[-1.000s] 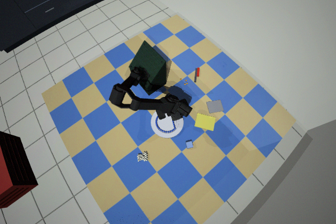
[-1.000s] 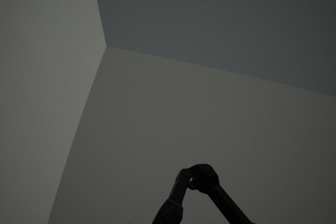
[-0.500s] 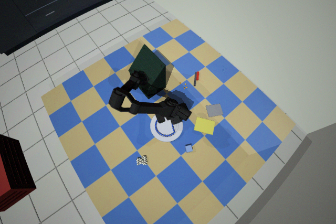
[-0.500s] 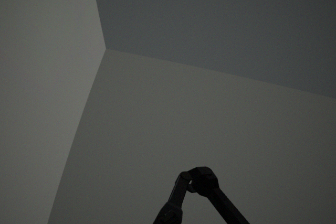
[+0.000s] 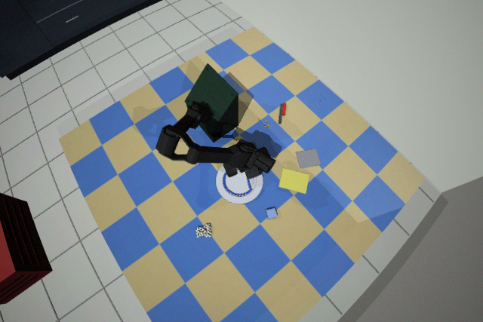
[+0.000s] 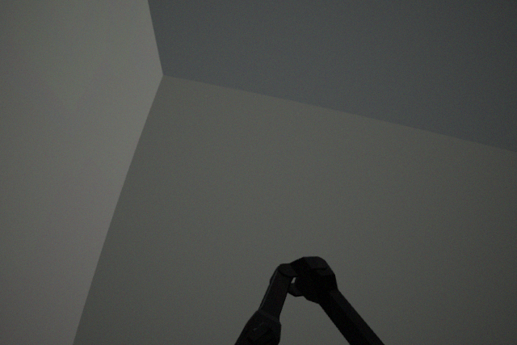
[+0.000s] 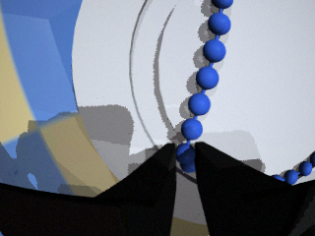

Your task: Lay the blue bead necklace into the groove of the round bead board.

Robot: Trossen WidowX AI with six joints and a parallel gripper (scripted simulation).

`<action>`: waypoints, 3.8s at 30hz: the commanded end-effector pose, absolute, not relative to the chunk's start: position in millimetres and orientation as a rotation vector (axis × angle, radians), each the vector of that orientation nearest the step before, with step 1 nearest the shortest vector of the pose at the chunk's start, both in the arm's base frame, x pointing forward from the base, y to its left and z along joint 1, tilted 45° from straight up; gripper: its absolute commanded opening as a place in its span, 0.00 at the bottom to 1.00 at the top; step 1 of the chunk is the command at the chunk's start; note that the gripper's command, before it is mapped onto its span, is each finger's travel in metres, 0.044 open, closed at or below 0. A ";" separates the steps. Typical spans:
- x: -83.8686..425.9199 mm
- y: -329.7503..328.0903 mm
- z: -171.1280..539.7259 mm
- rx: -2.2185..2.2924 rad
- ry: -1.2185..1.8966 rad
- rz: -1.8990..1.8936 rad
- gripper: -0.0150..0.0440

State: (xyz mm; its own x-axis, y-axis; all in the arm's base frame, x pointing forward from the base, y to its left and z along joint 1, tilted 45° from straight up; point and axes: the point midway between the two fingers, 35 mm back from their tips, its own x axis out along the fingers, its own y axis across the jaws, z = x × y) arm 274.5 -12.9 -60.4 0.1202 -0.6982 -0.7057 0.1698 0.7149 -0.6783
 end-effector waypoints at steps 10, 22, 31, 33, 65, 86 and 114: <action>273.2 -6.2 -62.6 -0.498 1.301 -0.672 0.25; 274.0 -8.4 -64.2 -0.494 1.299 -0.675 0.61; 273.0 -7.5 -63.1 -0.501 1.303 -0.673 1.00; 272.8 -6.2 -61.8 -0.498 1.302 -0.672 1.00; 354.0 -5.8 -0.3 -0.013 1.032 -1.008 0.46; 357.6 -22.7 -17.9 -0.012 1.032 -1.007 0.46; 359.1 -33.1 -26.8 -0.005 1.031 -1.013 0.25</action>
